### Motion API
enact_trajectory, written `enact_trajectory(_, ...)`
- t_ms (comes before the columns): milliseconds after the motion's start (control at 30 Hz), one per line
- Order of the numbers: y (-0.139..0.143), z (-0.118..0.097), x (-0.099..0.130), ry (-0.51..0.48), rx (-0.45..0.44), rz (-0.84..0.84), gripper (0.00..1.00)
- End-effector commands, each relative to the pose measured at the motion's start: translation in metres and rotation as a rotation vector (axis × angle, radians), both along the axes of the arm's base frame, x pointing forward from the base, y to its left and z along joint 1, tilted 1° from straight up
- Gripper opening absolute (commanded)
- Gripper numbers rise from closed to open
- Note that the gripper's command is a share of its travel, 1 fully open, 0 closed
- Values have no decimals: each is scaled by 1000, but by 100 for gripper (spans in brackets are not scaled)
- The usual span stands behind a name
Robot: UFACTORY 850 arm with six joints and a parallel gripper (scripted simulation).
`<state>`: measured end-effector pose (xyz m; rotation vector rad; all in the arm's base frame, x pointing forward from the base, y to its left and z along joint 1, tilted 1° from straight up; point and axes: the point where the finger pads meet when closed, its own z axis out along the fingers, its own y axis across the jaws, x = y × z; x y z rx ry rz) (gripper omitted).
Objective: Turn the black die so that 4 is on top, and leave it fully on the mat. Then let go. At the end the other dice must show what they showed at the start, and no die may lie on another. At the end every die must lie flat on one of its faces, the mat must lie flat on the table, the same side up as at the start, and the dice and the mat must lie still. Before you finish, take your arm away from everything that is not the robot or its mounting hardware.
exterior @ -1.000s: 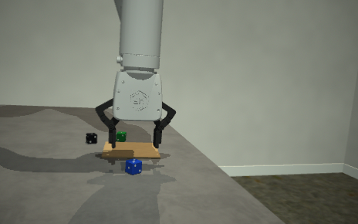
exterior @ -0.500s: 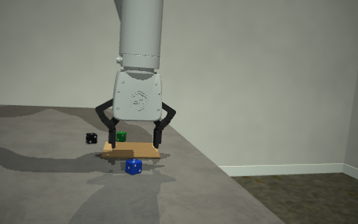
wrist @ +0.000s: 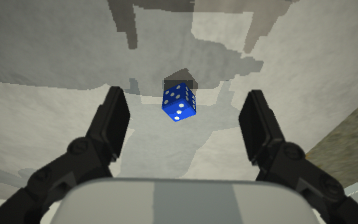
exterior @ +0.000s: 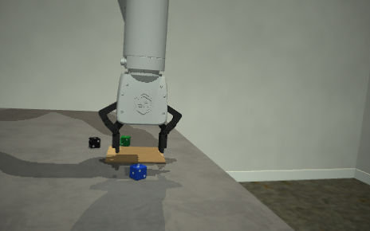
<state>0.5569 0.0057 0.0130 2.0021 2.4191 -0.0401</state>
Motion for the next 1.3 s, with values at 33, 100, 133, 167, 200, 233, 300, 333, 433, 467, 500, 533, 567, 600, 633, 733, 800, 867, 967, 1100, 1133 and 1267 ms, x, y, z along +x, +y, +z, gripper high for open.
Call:
enact_trajectory(33, 0, 1, 1, -2, 0, 0, 100)
enact_trajectory(100, 1, 1, 0, -2, 0, 0, 100)
enact_trajectory(133, 2, 1, 0, -2, 0, 0, 100)
enact_trajectory(167, 3, 1, -1, -2, 0, 0, 100)
enact_trajectory(200, 5, 1, -2, -2, 0, 0, 100)
enact_trajectory(233, 7, 1, -3, -2, 0, 0, 100)
enact_trajectory(300, 13, 1, -7, -2, 0, 0, 100)
enact_trajectory(333, 16, 1, -9, -2, 0, 0, 100)
enact_trajectory(433, 20, 1, -11, -2, 0, 0, 100)
enact_trajectory(467, 25, 1, -14, -2, 0, 0, 100)
enact_trajectory(500, 30, 0, -17, -2, 0, 0, 100)
enact_trajectory(533, 35, 0, -20, -2, 0, 0, 100)
enact_trajectory(567, 41, 0, -24, -2, 0, 0, 100)
enact_trajectory(600, 47, 0, -28, -2, 0, 0, 100)
enact_trajectory(633, 53, 0, -32, -2, 0, 0, 100)
enact_trajectory(733, 75, 0, -45, -2, 0, 0, 100)
enact_trajectory(800, 90, 0, -54, -2, 0, 0, 100)
enact_trajectory(867, 105, 0, -63, -2, 0, 0, 100)
enact_trajectory(967, 113, -1, -68, -2, 0, 0, 100)
enact_trajectory(1100, 144, -1, -87, -2, 0, 0, 100)
enact_trajectory(1133, 151, -1, -91, -2, 0, 0, 100)
enact_trajectory(1267, 177, -1, -107, -2, 0, 0, 100)
